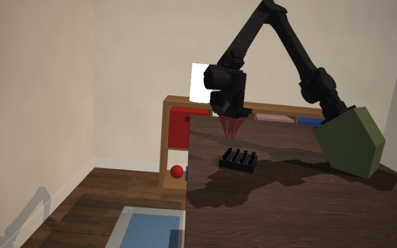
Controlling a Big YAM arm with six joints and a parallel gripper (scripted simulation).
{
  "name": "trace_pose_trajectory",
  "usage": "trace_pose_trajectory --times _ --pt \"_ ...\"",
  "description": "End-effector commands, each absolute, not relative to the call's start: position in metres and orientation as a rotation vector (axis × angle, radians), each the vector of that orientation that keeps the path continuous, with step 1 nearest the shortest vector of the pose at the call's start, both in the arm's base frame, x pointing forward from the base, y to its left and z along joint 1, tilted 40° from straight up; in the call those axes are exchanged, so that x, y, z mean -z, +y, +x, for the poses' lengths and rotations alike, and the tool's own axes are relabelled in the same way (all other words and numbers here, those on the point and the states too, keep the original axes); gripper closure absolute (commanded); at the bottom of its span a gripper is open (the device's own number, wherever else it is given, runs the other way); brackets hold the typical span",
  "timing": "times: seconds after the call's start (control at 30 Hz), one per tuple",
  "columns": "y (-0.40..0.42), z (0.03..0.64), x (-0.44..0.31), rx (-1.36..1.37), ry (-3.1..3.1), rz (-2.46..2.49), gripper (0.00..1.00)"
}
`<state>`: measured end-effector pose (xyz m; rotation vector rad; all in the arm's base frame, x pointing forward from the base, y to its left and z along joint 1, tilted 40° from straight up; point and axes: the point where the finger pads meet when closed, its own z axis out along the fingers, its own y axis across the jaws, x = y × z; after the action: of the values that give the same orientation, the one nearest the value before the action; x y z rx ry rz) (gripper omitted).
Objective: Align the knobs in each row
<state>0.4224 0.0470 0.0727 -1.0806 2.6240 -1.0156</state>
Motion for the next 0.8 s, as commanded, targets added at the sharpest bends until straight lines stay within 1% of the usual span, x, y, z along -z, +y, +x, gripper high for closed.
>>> trace_pose_trajectory --times 0.0,0.77 --pt "0.0611 0.4401 -0.0931 1.002 2.581 -1.04 0.82" --pt "0.0585 0.4425 -0.0901 1.004 2.582 -1.039 0.82"
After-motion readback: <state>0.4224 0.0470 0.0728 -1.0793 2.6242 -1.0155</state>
